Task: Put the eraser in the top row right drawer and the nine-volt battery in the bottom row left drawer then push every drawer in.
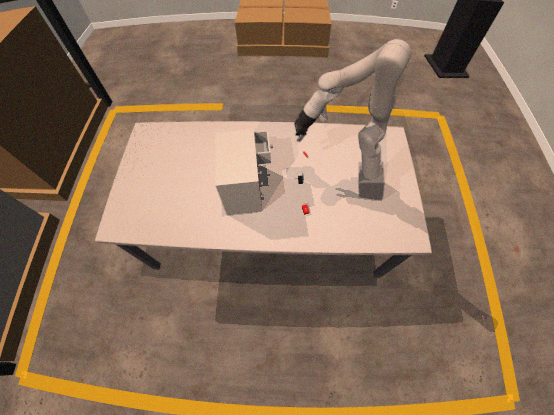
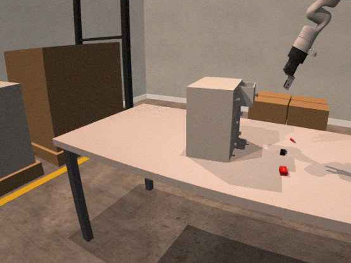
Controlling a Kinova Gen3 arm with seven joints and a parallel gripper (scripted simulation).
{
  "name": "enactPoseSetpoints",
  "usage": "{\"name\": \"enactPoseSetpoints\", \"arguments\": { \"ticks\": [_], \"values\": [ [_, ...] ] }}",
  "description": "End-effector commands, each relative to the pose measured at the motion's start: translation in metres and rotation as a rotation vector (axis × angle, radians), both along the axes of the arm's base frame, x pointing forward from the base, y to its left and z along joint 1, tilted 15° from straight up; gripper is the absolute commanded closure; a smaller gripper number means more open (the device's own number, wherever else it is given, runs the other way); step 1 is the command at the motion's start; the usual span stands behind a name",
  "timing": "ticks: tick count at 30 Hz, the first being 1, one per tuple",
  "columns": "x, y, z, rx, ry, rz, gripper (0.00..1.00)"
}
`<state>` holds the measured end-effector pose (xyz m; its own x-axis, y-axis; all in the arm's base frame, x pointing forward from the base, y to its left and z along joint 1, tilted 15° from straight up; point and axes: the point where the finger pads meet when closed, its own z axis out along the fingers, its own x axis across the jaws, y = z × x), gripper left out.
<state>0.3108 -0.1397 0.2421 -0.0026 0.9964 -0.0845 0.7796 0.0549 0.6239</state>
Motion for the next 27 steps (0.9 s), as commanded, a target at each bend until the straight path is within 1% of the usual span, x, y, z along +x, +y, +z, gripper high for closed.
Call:
{"name": "enactPoseSetpoints", "arguments": {
  "ticks": [1,7,10,11,24,27],
  "values": [
    [-0.001,0.002,0.006,0.003,0.013,0.000,0.33],
    [-0.007,0.002,0.011,0.003,0.050,-0.005,0.33],
    [-0.007,-0.001,0.012,-0.004,0.052,-0.011,0.33],
    [-0.009,0.002,0.013,0.004,0.063,-0.006,0.33],
    [-0.025,0.003,0.026,0.007,0.168,-0.019,0.33],
    [-0.027,0.003,0.026,0.009,0.177,-0.020,0.33]
  ]
}}
